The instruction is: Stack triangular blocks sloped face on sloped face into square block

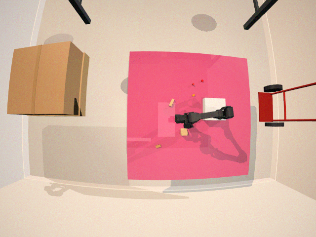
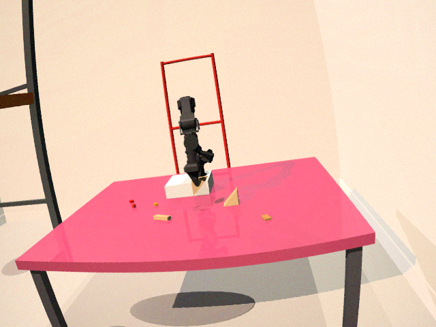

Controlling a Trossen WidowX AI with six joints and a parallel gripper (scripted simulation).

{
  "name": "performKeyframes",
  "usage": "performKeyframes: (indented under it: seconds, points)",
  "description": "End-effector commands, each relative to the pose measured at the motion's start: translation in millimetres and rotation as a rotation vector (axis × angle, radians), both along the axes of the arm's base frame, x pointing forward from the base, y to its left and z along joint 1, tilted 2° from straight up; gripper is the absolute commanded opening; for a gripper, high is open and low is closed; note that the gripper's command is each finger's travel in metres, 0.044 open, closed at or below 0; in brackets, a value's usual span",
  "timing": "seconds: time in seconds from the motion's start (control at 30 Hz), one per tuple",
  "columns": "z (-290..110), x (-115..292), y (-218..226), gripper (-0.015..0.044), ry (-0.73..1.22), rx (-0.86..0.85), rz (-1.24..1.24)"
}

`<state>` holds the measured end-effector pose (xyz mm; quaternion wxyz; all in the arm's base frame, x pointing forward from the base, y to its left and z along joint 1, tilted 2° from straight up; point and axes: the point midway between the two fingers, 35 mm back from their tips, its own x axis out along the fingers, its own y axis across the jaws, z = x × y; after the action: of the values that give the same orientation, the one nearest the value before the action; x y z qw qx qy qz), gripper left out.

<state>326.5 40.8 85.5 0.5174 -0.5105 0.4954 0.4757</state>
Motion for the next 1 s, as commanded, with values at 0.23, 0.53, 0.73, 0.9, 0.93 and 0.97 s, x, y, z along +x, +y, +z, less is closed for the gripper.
performKeyframes:
  seconds: [0.23, 0.53, 0.73, 0.9, 0.93, 0.97]
  points:
    - [19.2, -4.6, 20.4, 0.0, 0.0, -0.004, 0.029]
    - [47.5, -20.1, 51.6, 0.0, 0.001, -0.001, 0.029]
    - [55.3, -25.4, 59.7, 0.0, 0.001, 0.0, 0.029]
    - [40.2, -23.1, 66.2, 0.0, 0.001, 0.0, 0.029]
    - [35.8, -22.5, 68.1, 0.0, 0.001, 0.0, 0.029]
    - [31.4, -22.1, 69.9, 0.0, 0.001, 0.0, 0.029]
